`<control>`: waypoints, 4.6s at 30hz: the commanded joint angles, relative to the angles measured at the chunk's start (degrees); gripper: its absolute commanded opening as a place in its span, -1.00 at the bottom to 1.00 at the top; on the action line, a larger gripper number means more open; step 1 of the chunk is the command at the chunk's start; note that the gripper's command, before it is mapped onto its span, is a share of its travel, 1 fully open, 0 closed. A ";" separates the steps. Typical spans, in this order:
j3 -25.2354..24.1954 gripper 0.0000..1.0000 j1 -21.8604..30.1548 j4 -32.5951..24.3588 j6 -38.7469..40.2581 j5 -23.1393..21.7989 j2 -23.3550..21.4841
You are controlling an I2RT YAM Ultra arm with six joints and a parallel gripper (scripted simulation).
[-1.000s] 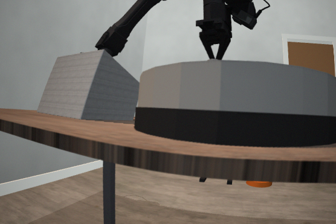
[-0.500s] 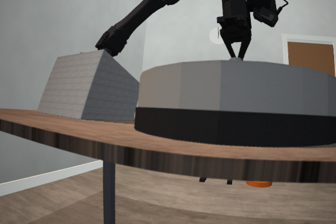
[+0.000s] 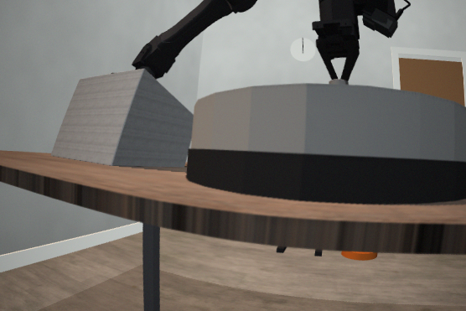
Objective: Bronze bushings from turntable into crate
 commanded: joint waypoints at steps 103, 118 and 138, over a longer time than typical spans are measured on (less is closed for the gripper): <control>-1.03 -1.00 0.35 3.13 1.67 -0.26 0.33; -0.99 -1.00 0.49 2.47 1.60 -0.26 0.40; -3.92 -1.00 0.62 3.61 1.64 -0.27 -0.69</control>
